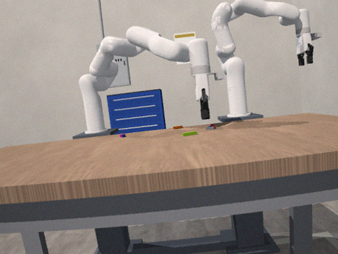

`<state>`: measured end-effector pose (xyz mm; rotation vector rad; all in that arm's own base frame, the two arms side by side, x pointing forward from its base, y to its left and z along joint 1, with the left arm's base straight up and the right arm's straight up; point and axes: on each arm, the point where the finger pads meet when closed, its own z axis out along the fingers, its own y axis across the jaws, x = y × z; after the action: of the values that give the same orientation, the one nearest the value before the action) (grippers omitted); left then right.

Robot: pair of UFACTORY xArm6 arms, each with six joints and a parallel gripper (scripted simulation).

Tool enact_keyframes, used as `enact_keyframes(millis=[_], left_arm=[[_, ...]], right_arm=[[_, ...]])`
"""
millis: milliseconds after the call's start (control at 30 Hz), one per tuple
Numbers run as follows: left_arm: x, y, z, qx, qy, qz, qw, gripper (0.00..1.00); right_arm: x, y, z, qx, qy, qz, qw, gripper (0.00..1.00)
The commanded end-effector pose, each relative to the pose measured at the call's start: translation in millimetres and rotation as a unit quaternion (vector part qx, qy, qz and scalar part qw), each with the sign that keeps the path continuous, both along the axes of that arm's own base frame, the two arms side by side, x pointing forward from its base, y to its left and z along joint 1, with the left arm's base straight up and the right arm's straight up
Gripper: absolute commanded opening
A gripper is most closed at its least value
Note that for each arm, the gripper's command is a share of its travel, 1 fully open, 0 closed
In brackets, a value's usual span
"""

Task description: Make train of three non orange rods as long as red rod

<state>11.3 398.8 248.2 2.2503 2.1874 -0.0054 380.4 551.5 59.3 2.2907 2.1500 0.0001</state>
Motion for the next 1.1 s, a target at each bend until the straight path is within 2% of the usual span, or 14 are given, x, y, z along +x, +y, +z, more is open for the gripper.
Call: enact_keyframes(millis=[0,533,1067], left_arm=[[0.0,1.1,1.8,0.002,0.000,0.000,1.000,1.00],[0.0,1.1,1.8,0.002,0.000,0.000,1.000,1.00],[0.0,1.1,1.8,0.002,0.000,0.000,1.000,1.00]], right_arm=[[1.2,1.6,-3.5,0.003,-0.002,0.000,1.000,0.26],[1.5,1.6,-17.9,0.003,-0.002,0.000,1.000,0.26],[1.5,1.6,-19.4,0.003,-0.002,0.000,1.000,0.26]])
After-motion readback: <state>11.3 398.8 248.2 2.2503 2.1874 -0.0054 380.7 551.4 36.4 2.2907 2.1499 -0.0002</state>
